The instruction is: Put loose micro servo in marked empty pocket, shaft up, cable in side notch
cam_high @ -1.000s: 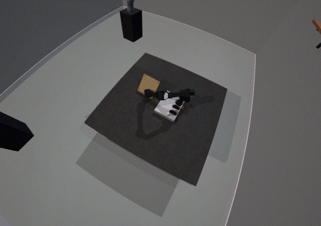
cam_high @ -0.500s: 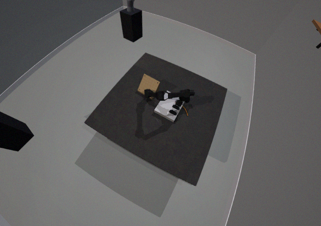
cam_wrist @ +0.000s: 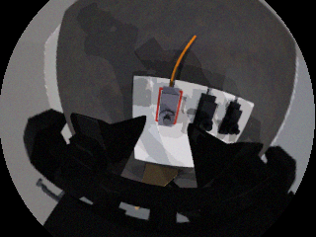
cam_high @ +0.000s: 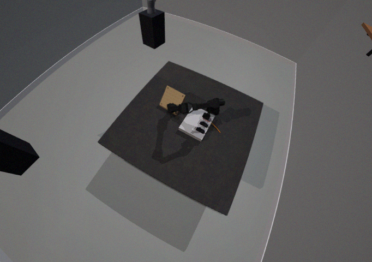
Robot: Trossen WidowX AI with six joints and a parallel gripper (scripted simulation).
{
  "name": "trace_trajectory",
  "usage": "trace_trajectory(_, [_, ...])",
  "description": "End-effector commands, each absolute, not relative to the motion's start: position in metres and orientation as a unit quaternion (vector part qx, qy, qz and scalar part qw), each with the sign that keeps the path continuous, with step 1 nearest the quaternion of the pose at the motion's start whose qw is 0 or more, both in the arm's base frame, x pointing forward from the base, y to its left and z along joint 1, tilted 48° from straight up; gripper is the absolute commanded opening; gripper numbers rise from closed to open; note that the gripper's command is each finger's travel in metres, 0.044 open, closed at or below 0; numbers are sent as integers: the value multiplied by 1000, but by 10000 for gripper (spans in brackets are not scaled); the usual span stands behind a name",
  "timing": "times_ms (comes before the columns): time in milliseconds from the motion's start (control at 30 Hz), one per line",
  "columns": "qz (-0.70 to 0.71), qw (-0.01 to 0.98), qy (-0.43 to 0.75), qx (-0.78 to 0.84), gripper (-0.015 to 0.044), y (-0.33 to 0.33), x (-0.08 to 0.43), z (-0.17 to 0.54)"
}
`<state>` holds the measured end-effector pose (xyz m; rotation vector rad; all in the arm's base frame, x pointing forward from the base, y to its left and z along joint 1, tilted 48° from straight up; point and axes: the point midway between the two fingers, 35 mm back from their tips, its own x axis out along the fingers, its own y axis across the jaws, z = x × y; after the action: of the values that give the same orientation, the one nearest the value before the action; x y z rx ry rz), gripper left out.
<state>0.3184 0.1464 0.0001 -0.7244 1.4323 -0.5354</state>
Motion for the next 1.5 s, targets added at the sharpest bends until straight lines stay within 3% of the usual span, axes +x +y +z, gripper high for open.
trace_trajectory(0, [-232, 660, 637, -324, 371, 163, 278, 14])
trace_trajectory(100, [-235, 658, 638, -325, 440, 171, 236, 31])
trace_trajectory(600, [-196, 672, 631, -334, 440, 206, 221, 63])
trace_trajectory(1467, [-196, 672, 631, -334, 440, 206, 221, 63])
